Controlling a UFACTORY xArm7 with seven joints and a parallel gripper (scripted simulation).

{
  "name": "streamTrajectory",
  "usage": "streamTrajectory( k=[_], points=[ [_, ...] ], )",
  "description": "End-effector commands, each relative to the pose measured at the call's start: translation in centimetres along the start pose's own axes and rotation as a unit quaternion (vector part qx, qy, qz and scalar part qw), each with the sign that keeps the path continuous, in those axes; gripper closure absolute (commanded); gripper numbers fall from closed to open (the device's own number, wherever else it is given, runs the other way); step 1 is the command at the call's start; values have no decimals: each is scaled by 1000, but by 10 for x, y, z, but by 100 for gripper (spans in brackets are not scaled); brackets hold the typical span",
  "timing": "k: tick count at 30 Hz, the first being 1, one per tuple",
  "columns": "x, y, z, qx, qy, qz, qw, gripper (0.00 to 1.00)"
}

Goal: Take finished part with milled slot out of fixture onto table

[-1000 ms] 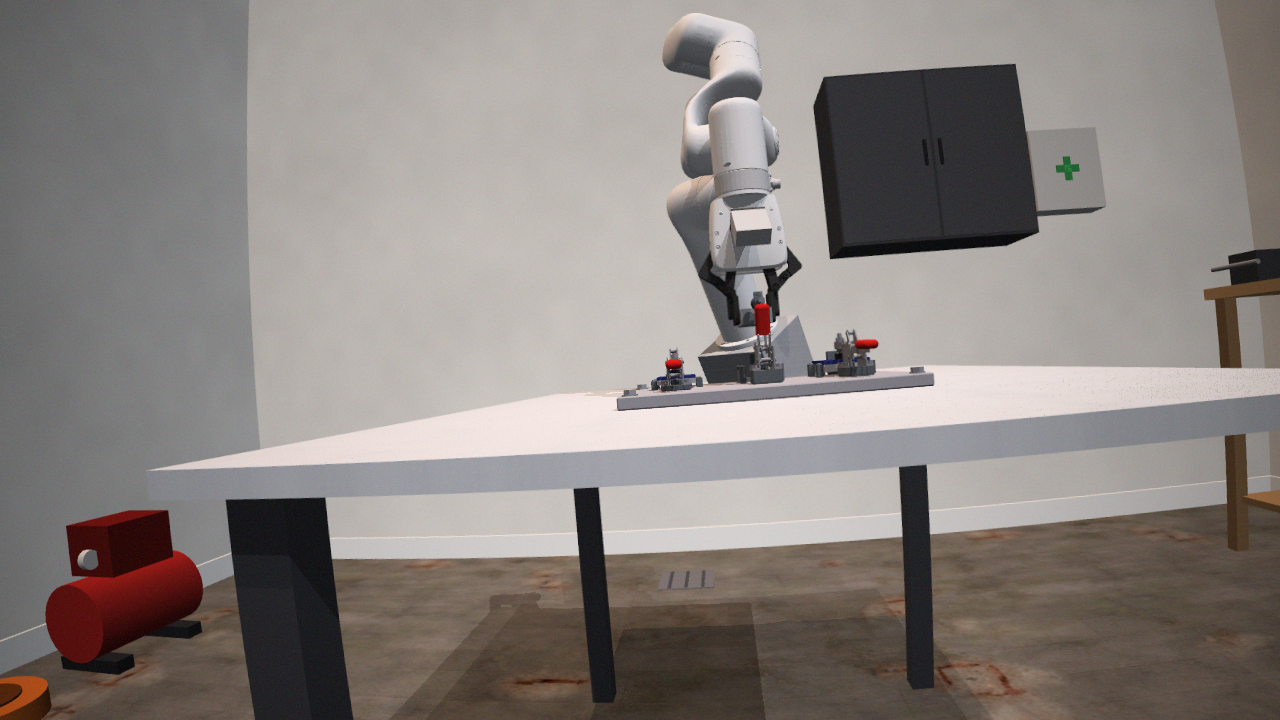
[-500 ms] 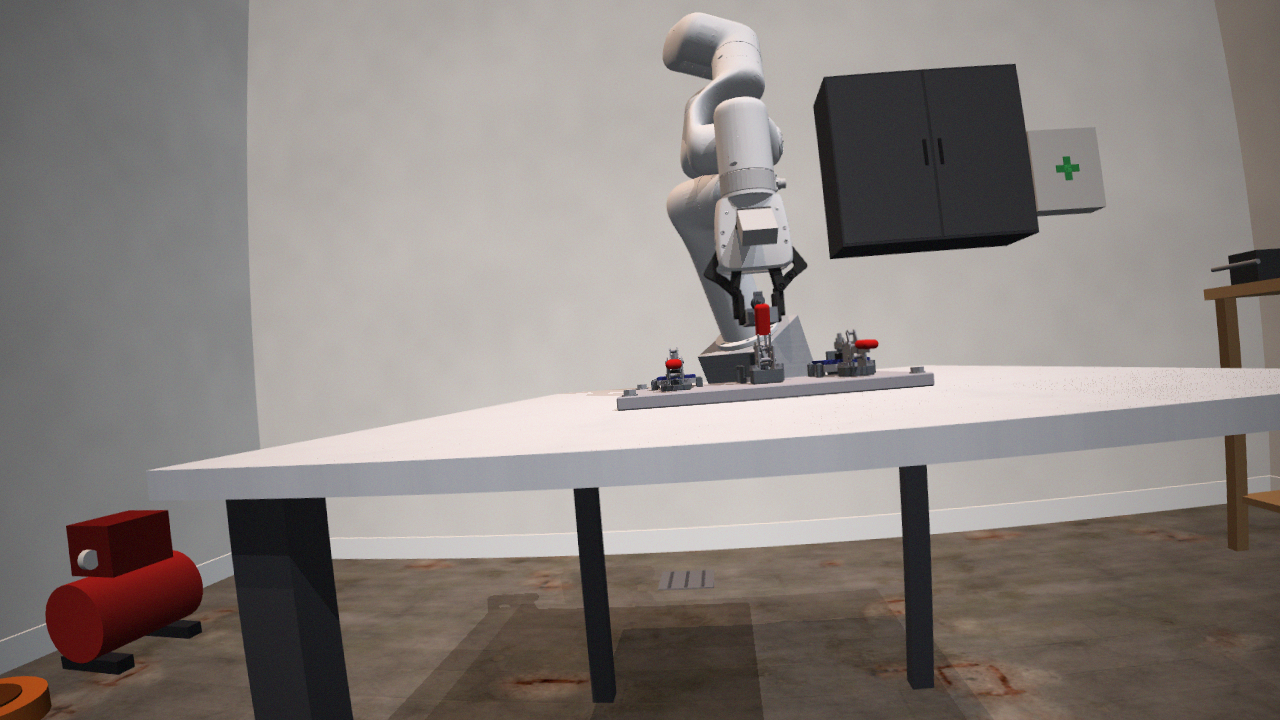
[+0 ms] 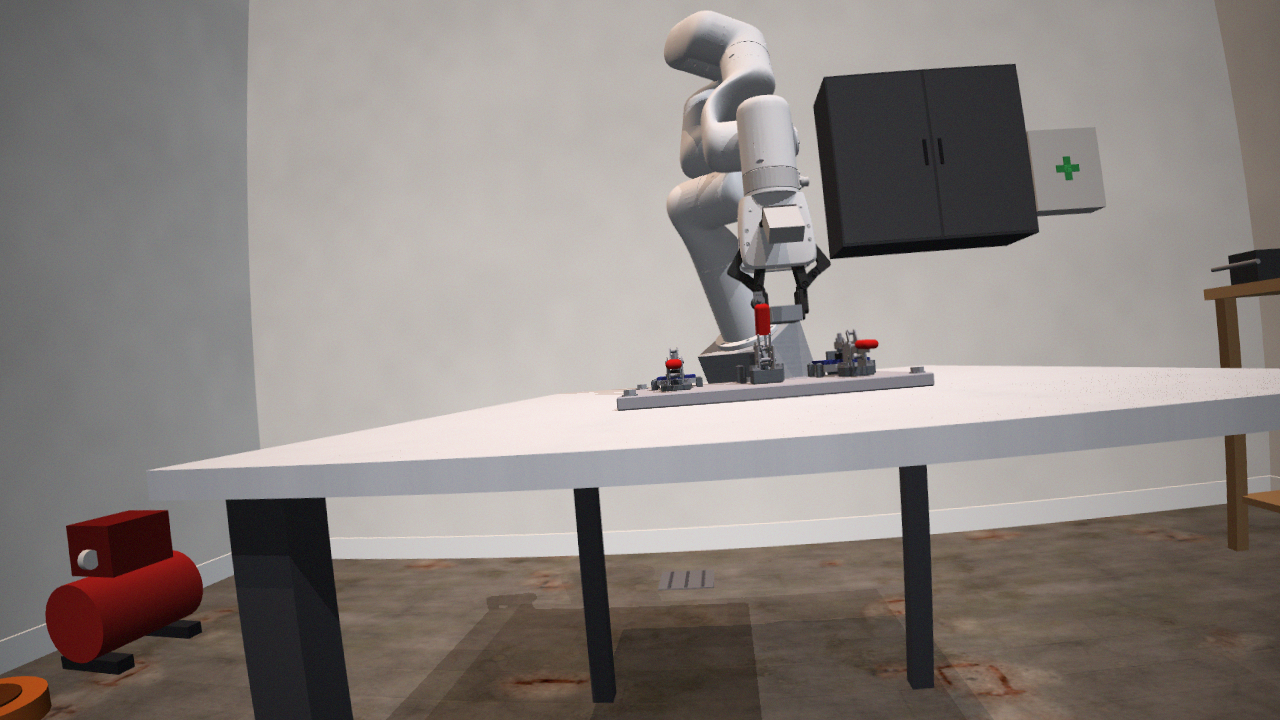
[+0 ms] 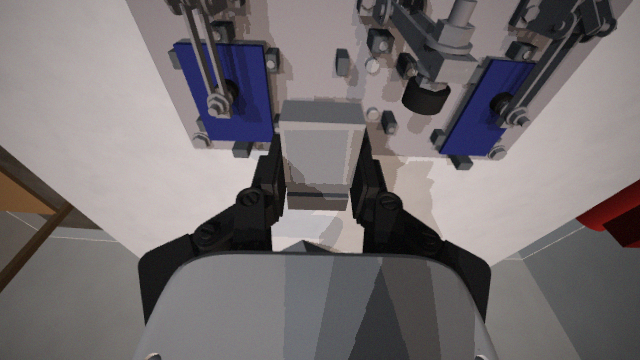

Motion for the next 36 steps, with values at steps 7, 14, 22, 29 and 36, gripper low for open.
streamTrajectory(
  k=[7,14,22,29,36],
  points=[
    [1,-41,-9,0,1,0,1000,100],
    [1,-63,-14,0,2,0,1000,100],
    [1,-97,-22,0,1,0,1000,100],
    [1,-122,-28,0,2,0,1000,100],
    [1,-143,-34,0,2,0,1000,100]
  ],
)
Point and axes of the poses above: the point where the finger pads meet when closed, its own x axis back along the fingers, its own y axis across the jaws, z = x × y, the point moved 2 cm from there along x, back along the fingers, and after that the axes turned 14 degrees about -x, right-handed, at the moved point
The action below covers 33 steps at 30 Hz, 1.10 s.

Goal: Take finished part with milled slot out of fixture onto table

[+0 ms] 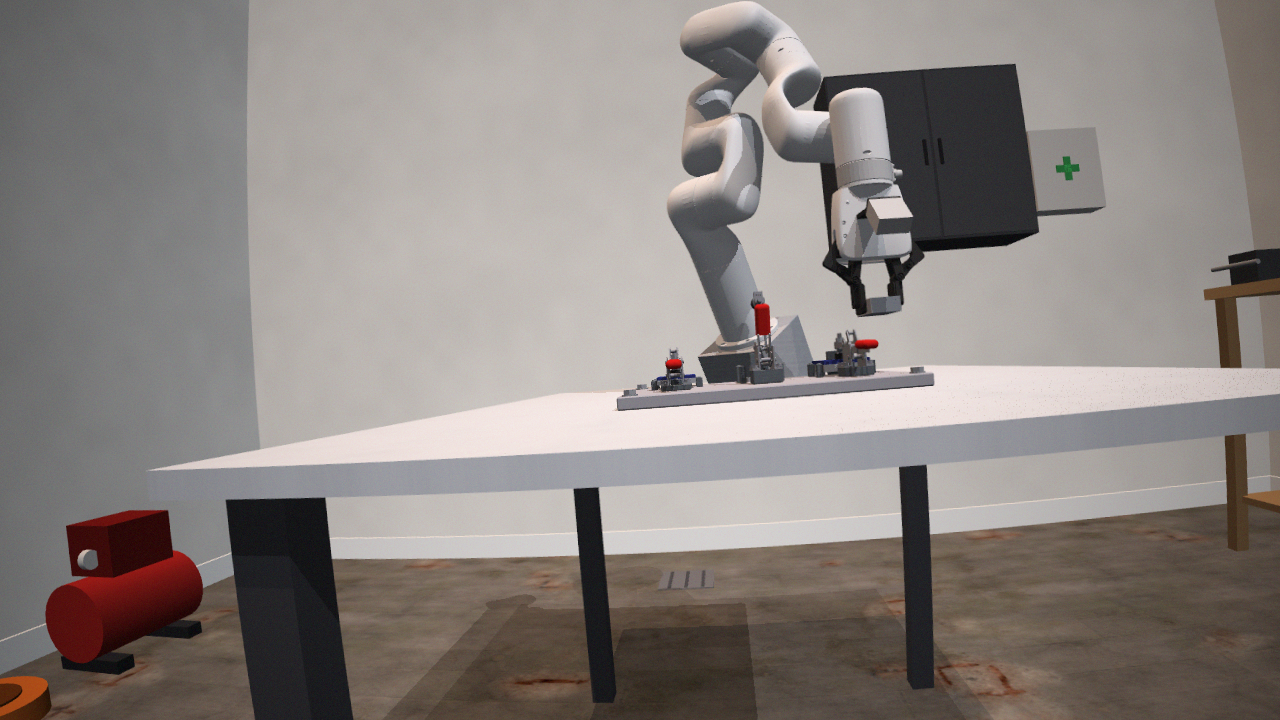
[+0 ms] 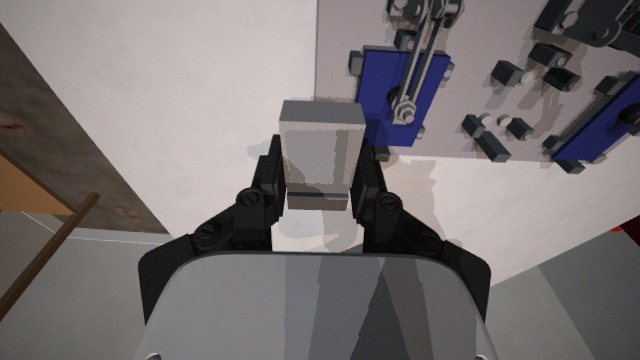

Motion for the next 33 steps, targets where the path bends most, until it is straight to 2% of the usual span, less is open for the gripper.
streamTrajectory(
  k=[1,9,17,33],
  points=[
    [-1,-20,-3,0,1,0,1000,100],
    [-1,-40,-8,0,1,0,1000,100],
    [-1,-50,-10,0,1,0,1000,100],
    [-1,-54,-11,0,1,0,1000,100]
  ],
)
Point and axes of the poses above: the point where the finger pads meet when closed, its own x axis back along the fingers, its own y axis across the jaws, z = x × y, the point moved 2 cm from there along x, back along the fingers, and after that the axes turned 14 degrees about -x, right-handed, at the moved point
